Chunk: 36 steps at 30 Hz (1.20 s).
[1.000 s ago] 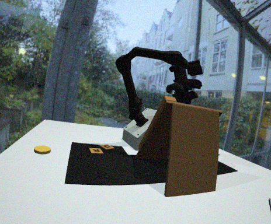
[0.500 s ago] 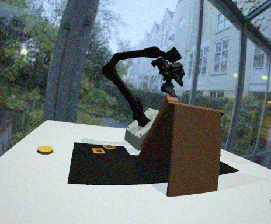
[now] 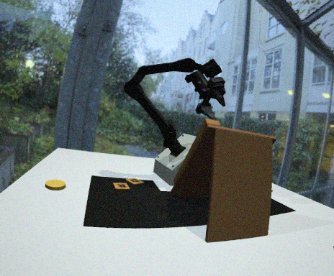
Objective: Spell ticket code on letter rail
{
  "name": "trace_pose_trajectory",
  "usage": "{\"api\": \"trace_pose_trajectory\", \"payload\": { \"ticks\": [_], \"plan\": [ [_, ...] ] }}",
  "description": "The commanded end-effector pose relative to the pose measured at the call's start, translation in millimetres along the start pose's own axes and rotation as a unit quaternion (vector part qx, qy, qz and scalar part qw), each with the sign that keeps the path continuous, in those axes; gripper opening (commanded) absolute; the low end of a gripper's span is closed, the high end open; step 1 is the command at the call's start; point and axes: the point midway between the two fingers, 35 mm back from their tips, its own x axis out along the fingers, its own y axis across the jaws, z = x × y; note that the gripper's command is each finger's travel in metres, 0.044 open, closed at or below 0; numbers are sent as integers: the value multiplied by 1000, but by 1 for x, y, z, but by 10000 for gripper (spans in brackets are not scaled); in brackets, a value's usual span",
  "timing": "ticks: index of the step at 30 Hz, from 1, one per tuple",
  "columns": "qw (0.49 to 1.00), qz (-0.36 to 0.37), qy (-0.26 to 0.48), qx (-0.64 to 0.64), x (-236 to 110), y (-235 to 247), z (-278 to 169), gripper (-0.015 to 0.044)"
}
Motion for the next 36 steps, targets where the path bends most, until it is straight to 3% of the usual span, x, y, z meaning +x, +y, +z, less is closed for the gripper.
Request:
{"api": "trace_pose_trajectory", "payload": {
  "ticks": [1,6,11,18,26,36],
  "plan": [
    [999,15,11,42,12,4,10,361],
    [974,65,59,209,59,21,44,340],
    [915,98,125,370,110,51,70,340],
    [780,106,239,569,184,114,91,340],
    [612,68,349,706,238,192,80,340],
    [609,67,351,708,239,194,80,340]
  ]
}}
